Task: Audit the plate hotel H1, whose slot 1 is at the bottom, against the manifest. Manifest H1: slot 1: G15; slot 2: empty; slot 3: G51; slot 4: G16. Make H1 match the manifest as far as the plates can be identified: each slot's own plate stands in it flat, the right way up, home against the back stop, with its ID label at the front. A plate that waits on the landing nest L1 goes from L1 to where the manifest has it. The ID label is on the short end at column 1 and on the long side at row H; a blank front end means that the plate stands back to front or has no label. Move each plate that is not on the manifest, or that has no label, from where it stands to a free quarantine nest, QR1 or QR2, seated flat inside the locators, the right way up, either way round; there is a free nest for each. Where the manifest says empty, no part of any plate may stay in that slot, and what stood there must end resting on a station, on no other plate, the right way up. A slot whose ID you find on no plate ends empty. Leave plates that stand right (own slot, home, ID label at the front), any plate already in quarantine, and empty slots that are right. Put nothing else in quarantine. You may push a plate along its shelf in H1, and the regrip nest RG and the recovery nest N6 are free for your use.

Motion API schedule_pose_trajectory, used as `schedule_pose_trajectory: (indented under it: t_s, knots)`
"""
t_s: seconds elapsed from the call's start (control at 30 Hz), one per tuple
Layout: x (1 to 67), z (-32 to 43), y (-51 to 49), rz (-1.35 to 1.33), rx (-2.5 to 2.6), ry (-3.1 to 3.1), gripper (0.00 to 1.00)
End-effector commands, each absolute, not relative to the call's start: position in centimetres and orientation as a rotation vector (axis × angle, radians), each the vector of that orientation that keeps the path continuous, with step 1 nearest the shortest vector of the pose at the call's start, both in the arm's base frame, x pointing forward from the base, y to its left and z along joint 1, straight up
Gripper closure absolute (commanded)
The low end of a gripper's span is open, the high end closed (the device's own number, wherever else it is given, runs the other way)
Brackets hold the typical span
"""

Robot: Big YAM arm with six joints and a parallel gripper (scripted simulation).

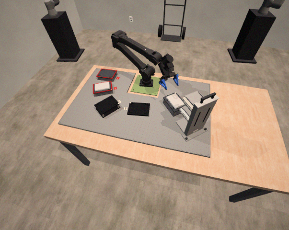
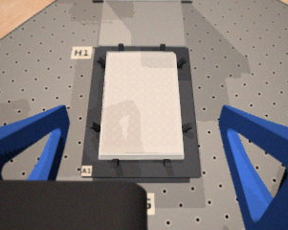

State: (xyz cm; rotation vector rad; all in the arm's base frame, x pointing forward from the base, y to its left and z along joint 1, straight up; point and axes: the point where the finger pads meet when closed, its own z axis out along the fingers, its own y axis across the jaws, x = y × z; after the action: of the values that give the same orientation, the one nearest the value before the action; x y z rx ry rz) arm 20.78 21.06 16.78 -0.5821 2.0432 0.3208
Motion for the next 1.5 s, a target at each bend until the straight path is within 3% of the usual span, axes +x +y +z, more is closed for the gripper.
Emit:
schedule_pose_trajectory:
  t_s: [0.0, 1.13, 1.47]
  knots:
    - [21.2, 22.9, 22.4, 0.397, -0.534, 1.972, 0.0]
    - [21.1, 29.9, 22.1, 0.397, -0.534, 1.971, 0.0]
    - [20.8, 29.5, 24.9, 0.351, -0.777, 1.997, 0.0]
